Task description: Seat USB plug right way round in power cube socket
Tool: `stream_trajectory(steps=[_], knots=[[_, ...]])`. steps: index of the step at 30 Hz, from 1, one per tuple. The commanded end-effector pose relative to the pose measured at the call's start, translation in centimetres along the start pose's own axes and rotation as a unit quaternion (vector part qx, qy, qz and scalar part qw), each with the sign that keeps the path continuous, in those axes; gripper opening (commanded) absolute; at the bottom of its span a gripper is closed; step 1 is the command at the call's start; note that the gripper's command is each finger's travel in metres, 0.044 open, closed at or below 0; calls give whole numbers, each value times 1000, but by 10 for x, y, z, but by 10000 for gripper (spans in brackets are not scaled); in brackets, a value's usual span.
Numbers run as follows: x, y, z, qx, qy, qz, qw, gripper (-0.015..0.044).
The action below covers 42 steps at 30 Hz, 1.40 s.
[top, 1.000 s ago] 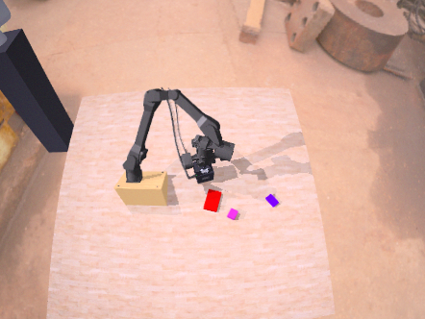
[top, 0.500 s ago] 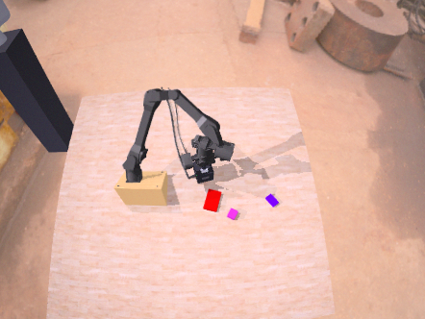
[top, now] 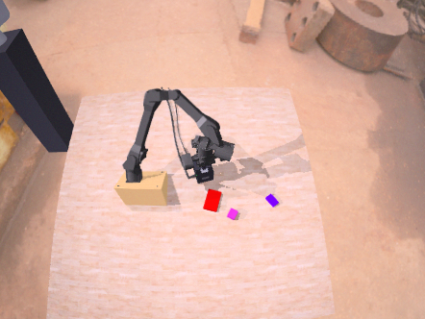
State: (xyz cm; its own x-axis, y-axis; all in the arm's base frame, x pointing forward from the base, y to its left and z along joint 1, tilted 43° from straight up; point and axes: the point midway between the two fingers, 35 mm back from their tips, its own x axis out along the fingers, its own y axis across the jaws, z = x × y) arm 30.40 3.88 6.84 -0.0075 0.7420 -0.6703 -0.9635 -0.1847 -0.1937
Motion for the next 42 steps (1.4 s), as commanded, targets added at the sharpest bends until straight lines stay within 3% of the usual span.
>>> stream_trajectory(steps=[1,42], knots=[[1,-1,0,2,-1,-2,1000,0],[6,-1,-1,2,-1,-2,1000,0]])
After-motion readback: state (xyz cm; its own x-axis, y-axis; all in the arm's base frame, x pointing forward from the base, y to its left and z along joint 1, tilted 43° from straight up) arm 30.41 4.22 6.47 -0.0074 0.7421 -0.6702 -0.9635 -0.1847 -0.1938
